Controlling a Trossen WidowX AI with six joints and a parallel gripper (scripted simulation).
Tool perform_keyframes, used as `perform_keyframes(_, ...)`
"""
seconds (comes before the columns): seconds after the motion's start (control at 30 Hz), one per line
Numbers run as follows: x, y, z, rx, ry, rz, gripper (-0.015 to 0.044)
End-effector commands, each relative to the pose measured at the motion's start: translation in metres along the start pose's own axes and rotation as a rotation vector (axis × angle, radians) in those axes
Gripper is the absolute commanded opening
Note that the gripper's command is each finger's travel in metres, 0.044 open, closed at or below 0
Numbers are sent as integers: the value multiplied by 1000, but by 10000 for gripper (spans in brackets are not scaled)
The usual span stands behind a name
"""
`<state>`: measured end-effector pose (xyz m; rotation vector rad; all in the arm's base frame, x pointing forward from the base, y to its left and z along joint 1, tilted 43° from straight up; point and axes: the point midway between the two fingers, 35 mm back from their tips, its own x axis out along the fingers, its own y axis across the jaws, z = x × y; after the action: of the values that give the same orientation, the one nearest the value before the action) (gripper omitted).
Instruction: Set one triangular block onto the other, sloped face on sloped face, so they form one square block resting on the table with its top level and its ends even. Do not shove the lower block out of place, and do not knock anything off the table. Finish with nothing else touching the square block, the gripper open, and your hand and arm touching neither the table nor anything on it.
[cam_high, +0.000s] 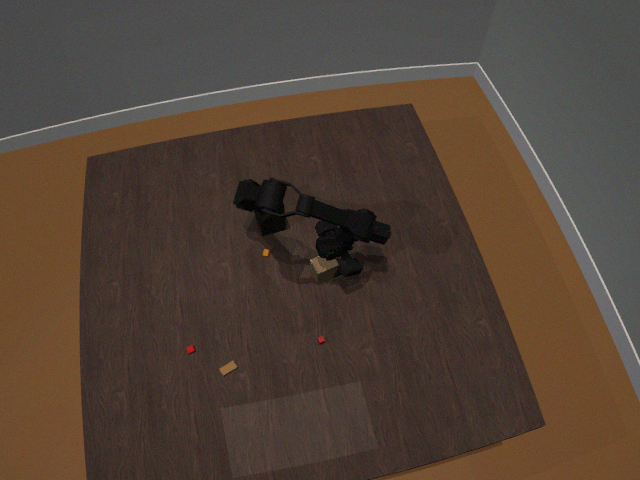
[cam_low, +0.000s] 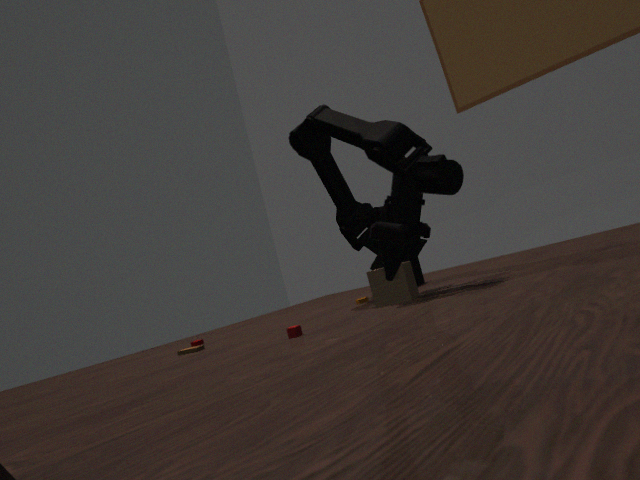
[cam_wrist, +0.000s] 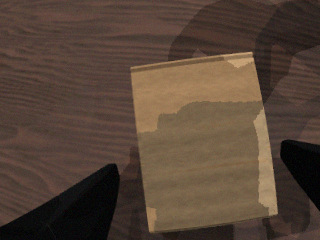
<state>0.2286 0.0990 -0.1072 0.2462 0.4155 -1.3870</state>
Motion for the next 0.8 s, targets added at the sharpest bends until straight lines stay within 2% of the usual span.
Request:
perform_keyframes(0.0, -38, 5, -4, 6, 14, 11, 440)
perform_keyframes(0.17, -102, -1, -1, 6, 14, 10, 440)
perform_keyframes(0.77, -101, 1, -3, 4, 20, 31, 440)
